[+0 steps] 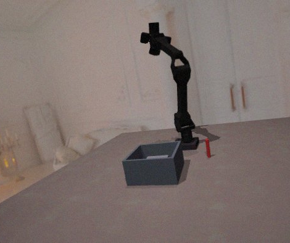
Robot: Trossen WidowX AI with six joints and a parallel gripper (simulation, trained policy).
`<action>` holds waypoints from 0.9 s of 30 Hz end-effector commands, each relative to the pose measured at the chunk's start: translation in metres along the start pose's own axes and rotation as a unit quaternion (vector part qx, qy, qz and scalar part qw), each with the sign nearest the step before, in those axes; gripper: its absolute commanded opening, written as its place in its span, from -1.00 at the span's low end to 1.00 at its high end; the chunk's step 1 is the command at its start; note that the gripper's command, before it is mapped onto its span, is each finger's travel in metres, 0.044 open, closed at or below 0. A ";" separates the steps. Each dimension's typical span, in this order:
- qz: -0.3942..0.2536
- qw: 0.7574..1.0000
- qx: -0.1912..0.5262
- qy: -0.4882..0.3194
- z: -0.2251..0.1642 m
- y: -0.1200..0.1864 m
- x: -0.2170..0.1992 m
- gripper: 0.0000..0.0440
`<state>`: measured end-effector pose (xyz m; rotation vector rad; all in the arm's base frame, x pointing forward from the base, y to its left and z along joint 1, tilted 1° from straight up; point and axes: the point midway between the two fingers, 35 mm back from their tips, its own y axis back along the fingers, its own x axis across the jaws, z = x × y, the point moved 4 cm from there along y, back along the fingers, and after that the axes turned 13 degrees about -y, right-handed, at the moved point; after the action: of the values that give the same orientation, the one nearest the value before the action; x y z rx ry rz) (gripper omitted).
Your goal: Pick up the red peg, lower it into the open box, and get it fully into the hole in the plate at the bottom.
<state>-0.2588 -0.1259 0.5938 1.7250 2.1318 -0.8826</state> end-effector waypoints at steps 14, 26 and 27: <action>0.020 0.974 -0.197 -0.113 0.122 0.024 -0.021 1.00; 0.077 0.910 -0.356 -0.198 0.221 0.094 -0.043 1.00; 0.084 0.903 -0.368 -0.204 0.229 0.102 -0.045 1.00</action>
<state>-0.2001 -0.2793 0.4231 1.1906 1.7243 -0.3101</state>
